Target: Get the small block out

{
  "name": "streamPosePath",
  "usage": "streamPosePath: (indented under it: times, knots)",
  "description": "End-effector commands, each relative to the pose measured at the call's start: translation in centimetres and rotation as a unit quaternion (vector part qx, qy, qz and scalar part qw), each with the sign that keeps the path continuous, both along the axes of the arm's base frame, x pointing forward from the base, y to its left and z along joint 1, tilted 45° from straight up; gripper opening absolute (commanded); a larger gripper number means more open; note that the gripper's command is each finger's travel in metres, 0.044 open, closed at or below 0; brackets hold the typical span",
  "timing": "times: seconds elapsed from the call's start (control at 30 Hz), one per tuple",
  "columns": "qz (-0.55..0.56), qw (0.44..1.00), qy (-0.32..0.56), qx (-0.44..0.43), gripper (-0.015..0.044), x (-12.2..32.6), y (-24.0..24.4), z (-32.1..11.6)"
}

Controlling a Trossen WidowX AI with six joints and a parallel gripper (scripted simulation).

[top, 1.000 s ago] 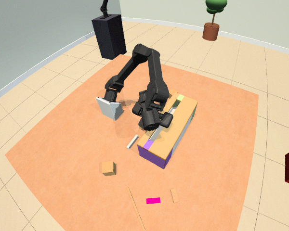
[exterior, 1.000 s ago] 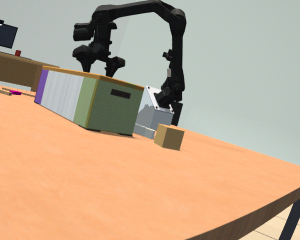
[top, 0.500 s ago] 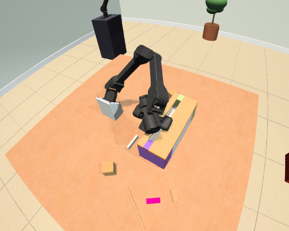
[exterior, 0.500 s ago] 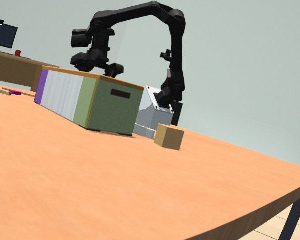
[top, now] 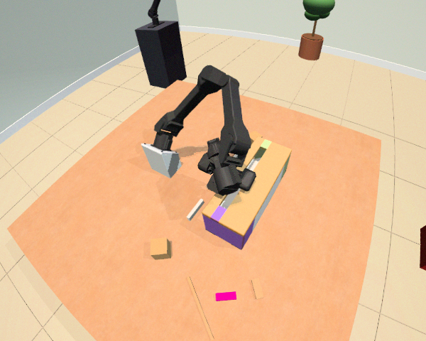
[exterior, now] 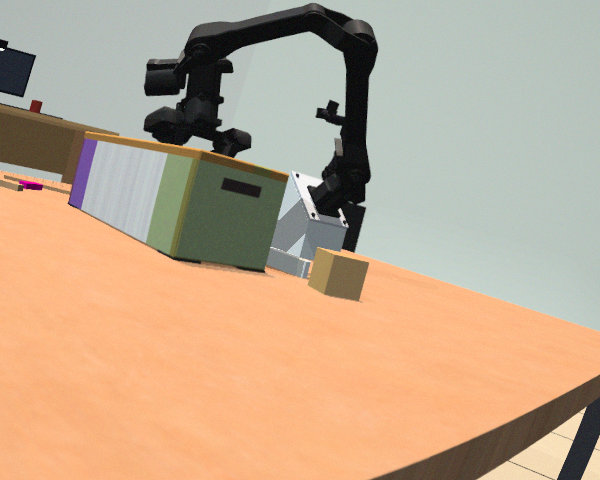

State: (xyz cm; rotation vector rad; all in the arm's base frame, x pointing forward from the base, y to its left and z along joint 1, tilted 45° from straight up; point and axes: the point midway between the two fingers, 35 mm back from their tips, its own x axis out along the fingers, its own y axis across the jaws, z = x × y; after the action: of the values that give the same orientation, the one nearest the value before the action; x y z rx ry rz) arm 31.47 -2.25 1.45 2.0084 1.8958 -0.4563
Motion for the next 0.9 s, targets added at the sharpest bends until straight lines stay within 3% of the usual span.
streamPosePath:
  times: [0.0, 0.87]
  knots:
    - [0.0, 1.0, 0.002, 0.002, 0.04, 0.0, 0.8, 0.6]
    - [0.0, 1.0, 0.003, 0.004, 0.04, 0.1, 4.2, 3.8]
